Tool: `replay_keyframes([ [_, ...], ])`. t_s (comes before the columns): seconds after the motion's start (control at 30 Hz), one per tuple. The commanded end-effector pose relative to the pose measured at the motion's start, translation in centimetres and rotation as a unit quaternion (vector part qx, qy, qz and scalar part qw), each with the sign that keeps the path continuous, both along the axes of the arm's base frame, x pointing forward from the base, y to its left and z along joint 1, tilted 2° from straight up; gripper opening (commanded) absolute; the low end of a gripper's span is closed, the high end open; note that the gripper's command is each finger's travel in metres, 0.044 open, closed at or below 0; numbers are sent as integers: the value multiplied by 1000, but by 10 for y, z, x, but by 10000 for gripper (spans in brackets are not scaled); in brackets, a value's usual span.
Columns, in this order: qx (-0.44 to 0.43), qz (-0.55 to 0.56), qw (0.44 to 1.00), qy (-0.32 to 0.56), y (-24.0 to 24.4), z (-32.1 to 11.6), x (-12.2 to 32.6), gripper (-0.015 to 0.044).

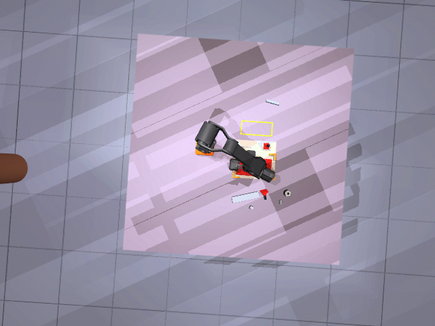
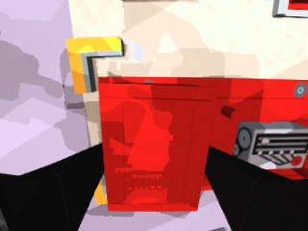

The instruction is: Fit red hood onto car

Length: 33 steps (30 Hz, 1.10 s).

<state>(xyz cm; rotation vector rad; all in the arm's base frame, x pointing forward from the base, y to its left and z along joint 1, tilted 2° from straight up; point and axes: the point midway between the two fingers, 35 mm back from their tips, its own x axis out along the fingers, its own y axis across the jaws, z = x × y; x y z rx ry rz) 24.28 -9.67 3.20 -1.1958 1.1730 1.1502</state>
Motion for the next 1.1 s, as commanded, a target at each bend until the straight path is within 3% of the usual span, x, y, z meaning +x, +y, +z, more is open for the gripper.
replay_keyframes([
  [0.0,0,0,1000,-1,0,0,0,295],
  [0.37,0,0,1000,0,0,14,-1,6],
  [1.07,0,0,1000,0,-2,69,-3,0],
])
